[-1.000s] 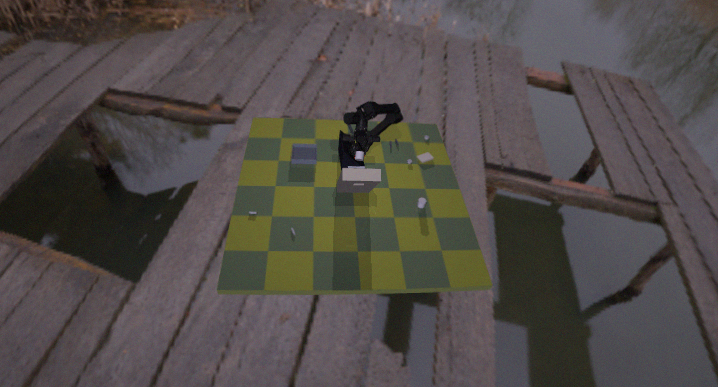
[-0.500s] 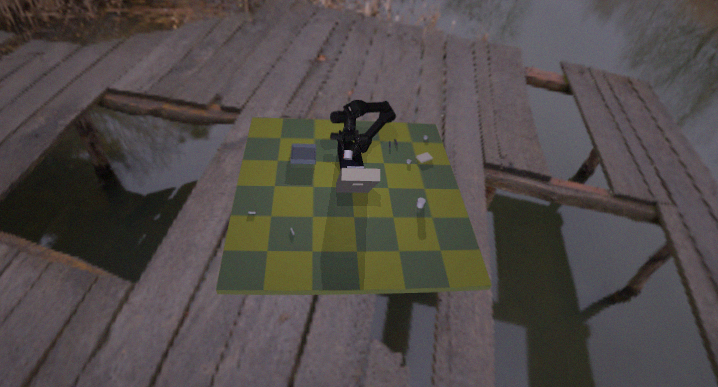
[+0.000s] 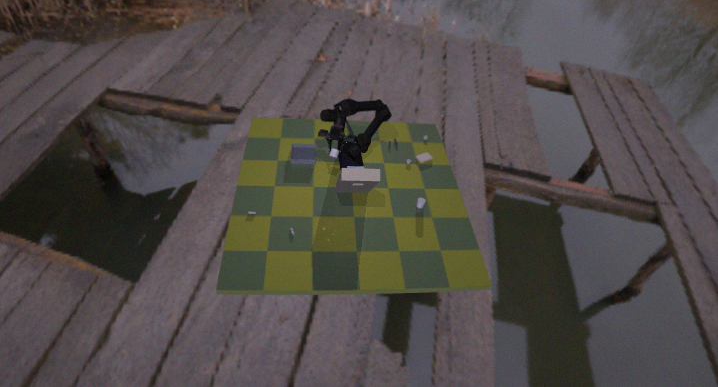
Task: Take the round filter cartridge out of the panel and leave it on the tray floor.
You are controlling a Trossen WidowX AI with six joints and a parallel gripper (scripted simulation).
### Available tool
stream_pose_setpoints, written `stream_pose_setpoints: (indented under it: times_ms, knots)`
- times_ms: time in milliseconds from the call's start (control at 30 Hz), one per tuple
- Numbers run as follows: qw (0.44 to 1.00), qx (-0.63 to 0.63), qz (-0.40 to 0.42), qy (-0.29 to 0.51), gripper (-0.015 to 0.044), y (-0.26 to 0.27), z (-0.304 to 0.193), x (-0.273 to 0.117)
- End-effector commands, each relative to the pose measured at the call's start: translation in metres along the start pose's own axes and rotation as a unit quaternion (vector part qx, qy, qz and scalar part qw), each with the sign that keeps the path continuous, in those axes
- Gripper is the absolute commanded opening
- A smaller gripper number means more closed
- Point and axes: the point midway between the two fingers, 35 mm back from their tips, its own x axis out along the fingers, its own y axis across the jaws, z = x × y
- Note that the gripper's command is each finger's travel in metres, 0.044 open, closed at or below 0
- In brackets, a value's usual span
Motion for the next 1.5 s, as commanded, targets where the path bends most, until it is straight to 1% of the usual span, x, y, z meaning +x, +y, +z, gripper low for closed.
stream_pose_setpoints:
  times_ms: [0, 267, 533, 800, 900, 1233, 1467]
  knots:
    - [0.996, 0.078, -0.038, 0.006, 0.0, -0.033, -0.014, 0.001]
    - [0.965, 0.231, -0.126, 0.005, 0.0, -0.094, -0.045, -0.002]
    - [0.901, 0.379, -0.209, -0.015, 0.0, -0.148, -0.08, -0.008]
    - [0.894, 0.392, -0.216, -0.018, 0.0, -0.152, -0.083, -0.009]
    - [0.887, 0.403, -0.223, -0.018, 0.0, -0.158, -0.092, -0.008]
    - [0.828, 0.488, -0.274, -0.02, 0.0, -0.195, -0.163, 0.005]
    - [0.78, 0.545, -0.306, -0.019, 0.0, -0.211, -0.216, 0.017]
